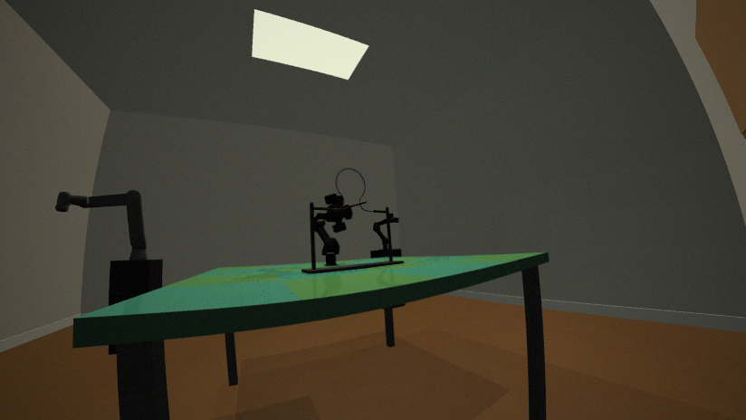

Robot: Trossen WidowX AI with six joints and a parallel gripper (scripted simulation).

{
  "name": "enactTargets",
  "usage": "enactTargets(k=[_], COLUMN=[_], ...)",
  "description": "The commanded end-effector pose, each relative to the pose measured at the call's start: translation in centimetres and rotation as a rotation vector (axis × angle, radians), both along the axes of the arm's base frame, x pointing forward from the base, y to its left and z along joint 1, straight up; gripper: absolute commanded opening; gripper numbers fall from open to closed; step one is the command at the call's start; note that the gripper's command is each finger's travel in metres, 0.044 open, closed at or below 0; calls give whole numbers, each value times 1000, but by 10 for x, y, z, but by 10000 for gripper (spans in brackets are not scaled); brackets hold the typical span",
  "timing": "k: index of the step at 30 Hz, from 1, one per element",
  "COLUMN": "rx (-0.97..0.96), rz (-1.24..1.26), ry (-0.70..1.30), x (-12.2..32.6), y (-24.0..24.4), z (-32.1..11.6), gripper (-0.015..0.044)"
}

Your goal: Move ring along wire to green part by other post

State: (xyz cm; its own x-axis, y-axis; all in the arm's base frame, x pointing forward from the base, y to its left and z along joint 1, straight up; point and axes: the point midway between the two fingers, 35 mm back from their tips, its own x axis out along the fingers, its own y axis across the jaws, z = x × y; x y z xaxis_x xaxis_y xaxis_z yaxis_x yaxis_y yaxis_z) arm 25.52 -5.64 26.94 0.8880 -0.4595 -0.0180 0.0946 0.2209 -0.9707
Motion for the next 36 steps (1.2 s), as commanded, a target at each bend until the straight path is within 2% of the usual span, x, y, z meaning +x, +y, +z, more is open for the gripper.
enactTargets(k=[1, 21, 36], rx=[96, 591, 911], rz=[-5, 65, 76], ry=[17, 33, 50], x=[-1, 4, 1], y=[3, 44, 87], z=[-17, -81, -108], gripper=[-150, -150, -150])
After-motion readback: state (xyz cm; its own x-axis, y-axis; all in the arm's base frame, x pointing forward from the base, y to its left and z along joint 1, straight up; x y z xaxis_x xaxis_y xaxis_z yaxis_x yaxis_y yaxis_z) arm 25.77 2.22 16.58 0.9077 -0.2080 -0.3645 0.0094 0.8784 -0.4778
